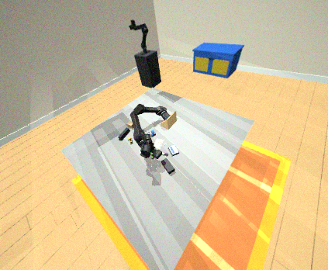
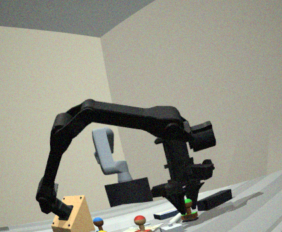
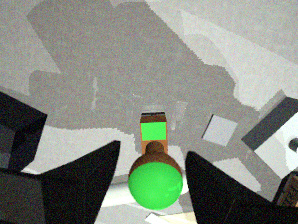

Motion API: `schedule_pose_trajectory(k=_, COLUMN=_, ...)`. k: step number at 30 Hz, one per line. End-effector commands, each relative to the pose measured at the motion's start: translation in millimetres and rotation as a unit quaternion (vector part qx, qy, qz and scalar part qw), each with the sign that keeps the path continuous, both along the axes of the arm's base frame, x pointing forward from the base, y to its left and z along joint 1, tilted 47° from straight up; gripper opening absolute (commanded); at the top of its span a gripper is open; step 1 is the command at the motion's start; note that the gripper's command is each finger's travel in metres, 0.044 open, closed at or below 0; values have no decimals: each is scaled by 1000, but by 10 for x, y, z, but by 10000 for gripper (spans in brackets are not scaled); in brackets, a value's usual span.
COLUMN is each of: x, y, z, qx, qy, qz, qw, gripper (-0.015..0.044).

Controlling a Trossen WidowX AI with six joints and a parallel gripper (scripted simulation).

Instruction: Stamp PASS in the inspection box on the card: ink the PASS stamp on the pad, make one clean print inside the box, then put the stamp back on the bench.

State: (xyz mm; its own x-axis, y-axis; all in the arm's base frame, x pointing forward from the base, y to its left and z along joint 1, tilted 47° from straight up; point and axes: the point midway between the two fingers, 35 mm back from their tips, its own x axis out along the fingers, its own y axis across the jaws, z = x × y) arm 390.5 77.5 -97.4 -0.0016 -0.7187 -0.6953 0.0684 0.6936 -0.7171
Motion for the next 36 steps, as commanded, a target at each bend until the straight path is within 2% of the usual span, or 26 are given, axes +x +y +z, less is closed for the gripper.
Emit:
schedule_pose_trajectory(k=1, x=-8, y=-40, z=-29, qx=-4, qy=2, qz=2, qw=1000, gripper=222)
schedule_pose_trajectory(k=2, x=-8, y=-40, z=-29, qx=-4, qy=2, qz=2, qw=1000, gripper=222)
schedule_pose_trajectory(k=5, x=-3, y=-19, z=-13, qx=0, qy=1, qz=-1, qw=1000, gripper=143)
schedule_pose_trajectory(k=15, x=-3, y=-19, z=-13, qx=0, qy=1, qz=-1, qw=1000, gripper=77)
schedule_pose_trajectory(k=18, x=-3, y=-13, z=-8, qx=0, qy=1, qz=-1, qw=1000, gripper=0)
schedule_pose_trajectory(k=36, x=4, y=54, z=49, qx=1, qy=1, qz=0, qw=1000, gripper=0)
